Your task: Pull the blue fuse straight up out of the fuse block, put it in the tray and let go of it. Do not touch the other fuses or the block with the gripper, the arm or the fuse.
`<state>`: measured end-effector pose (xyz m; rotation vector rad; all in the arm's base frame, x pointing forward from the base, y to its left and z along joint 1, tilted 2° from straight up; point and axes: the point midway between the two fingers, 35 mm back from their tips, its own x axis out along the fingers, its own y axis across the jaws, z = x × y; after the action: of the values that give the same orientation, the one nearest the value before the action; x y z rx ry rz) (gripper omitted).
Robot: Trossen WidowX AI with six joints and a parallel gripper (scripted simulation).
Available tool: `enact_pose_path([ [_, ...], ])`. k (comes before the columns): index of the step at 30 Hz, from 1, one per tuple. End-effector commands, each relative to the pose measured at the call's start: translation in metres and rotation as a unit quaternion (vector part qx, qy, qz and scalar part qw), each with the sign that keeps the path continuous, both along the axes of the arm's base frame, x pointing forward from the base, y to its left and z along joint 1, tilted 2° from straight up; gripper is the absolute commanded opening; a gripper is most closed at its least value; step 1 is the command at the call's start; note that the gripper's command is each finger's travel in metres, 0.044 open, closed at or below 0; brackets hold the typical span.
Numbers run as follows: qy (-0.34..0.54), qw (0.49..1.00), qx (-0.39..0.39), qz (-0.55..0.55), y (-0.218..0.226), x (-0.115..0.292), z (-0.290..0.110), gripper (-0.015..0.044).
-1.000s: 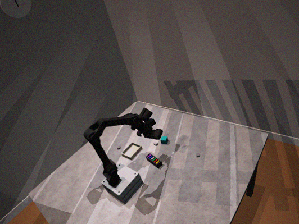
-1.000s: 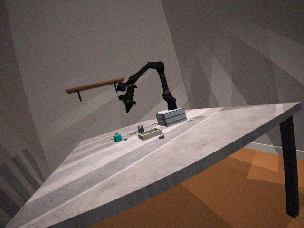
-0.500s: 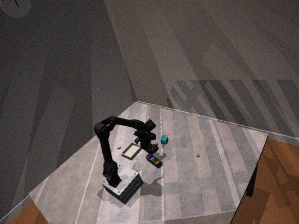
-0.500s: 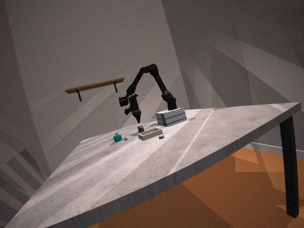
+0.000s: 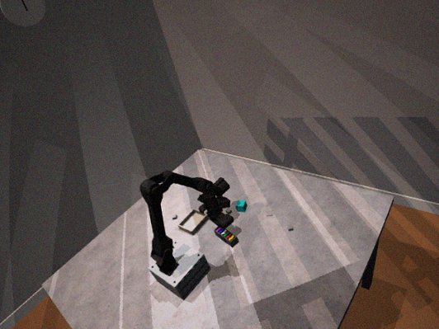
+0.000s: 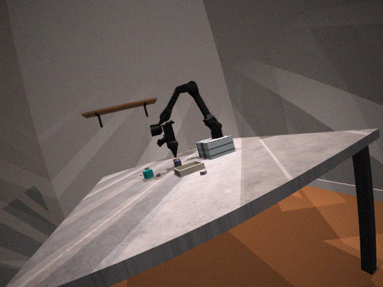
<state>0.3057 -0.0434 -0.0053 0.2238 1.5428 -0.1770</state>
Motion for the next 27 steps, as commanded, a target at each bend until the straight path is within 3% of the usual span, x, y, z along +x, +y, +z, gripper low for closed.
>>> enact_pose_path([
  [1,0.005,1.0,0.003,-0.001,0.001,-0.002,-0.007,0.0063],
  [27,0.005,1.0,0.003,-0.001,0.0,-0.003,-0.02,0.0063],
])
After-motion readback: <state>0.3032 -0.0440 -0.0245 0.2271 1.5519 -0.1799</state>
